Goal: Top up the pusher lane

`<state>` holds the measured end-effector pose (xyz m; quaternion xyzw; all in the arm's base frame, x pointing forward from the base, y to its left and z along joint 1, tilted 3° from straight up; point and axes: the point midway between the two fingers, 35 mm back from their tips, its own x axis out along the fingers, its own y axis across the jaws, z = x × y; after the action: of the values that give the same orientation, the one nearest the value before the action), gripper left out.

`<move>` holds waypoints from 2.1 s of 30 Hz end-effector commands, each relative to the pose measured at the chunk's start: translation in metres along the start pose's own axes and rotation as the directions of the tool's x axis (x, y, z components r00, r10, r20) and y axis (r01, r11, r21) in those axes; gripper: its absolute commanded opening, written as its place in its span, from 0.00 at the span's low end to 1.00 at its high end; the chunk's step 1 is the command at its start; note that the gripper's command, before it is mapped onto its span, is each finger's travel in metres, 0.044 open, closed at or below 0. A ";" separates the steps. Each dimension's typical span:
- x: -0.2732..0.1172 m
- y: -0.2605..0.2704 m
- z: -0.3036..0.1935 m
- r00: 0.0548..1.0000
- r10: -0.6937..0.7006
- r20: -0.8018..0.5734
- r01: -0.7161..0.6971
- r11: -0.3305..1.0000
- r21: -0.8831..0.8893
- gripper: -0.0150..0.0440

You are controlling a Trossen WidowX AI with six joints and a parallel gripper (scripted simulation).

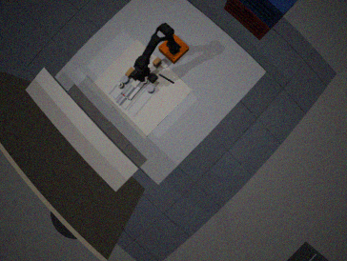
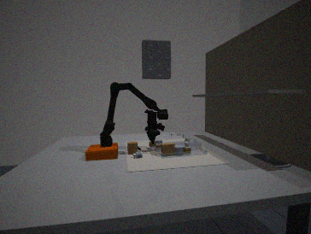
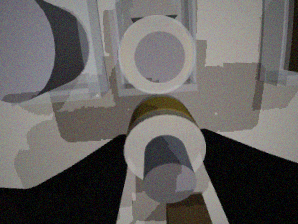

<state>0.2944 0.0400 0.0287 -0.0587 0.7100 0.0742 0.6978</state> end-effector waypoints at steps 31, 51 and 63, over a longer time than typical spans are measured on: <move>-0.001 0.000 0.015 1.000 0.001 0.007 -0.001 1.000 -0.005 0.25; -0.002 0.000 0.022 1.000 0.001 0.008 -0.001 1.000 -0.005 0.25; -0.002 0.000 0.027 1.000 0.001 0.008 -0.001 1.000 -0.005 0.25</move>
<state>0.3125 0.0436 0.0269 -0.0604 0.7168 0.0755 0.6905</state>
